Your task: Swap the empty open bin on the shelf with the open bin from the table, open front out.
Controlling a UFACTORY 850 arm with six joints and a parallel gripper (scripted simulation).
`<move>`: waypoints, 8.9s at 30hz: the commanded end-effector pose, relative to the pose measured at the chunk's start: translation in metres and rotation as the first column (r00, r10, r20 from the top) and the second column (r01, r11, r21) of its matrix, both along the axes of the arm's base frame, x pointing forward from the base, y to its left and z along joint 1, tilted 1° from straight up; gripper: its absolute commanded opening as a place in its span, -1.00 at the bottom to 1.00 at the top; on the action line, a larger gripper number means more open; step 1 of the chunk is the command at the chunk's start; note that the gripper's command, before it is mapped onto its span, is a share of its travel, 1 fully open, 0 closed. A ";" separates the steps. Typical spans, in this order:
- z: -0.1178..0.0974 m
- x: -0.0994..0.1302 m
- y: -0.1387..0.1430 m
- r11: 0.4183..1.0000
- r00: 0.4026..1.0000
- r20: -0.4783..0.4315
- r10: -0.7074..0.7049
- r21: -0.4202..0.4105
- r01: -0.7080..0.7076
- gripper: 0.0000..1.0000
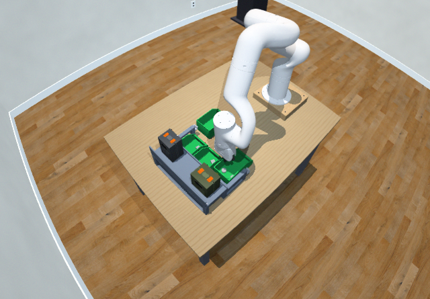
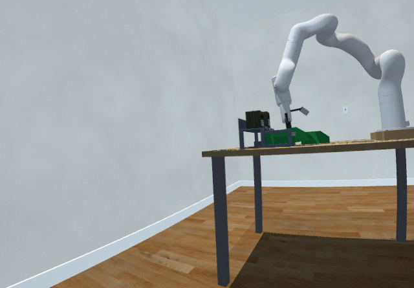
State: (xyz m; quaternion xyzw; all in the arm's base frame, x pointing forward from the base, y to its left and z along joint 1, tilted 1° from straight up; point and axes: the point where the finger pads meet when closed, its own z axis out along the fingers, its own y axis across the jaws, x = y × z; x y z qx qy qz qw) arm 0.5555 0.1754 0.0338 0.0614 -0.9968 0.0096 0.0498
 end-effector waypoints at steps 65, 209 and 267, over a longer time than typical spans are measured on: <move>0.000 0.017 0.002 1.000 1.000 0.020 0.000 0.003 0.000 -1.00; 0.012 0.030 0.004 1.000 0.998 0.062 0.001 0.008 -0.001 -0.81; 0.090 0.030 0.005 1.000 0.998 0.062 0.001 0.008 -0.001 -0.81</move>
